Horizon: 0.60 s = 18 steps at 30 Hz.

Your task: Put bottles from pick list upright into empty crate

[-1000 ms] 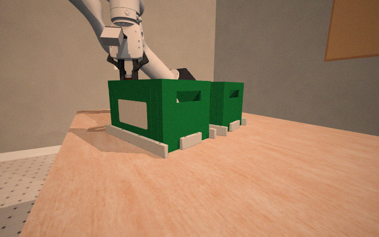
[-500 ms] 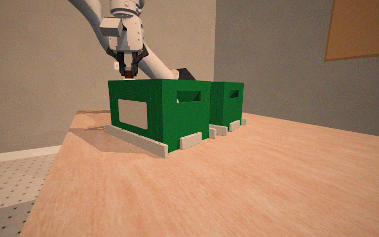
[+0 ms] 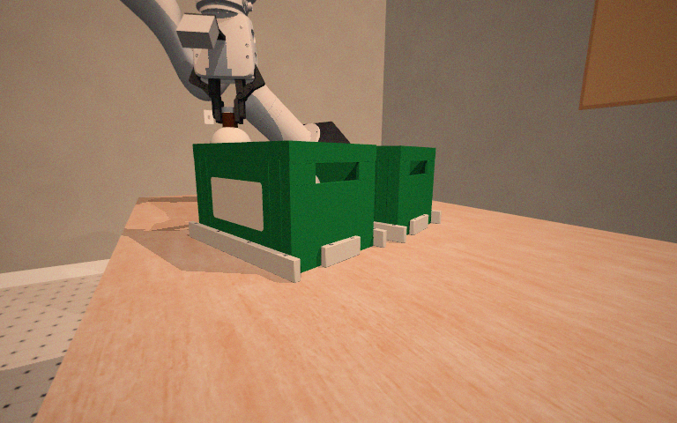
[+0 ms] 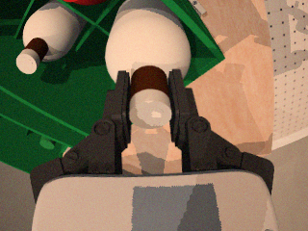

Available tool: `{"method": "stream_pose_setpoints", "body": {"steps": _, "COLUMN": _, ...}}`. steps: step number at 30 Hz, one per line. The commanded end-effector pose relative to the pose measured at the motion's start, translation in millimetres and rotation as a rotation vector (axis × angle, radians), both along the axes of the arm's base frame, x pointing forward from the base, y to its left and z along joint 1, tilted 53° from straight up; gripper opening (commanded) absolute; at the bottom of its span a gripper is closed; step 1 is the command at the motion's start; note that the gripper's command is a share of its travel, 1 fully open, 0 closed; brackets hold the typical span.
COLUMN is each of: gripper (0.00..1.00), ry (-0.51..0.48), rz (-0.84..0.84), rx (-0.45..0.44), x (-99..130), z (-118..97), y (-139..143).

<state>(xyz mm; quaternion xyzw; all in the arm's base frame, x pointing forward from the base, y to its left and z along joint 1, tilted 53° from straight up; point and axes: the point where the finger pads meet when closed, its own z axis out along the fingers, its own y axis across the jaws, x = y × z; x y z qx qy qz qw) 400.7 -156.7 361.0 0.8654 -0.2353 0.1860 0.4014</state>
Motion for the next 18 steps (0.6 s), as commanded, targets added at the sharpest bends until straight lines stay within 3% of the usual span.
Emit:
{"method": "stream_pose_setpoints", "body": {"steps": 1, "gripper": 0.00, "ry": -0.001, "rz": 0.000, "rx": 0.000, "x": -1, "z": 6, "y": 7}}
{"method": "stream_pose_setpoints", "body": {"steps": 18, "gripper": 0.00, "ry": -0.001, "rz": 0.000, "rx": 0.000, "x": -4, "z": 21, "y": 27}}
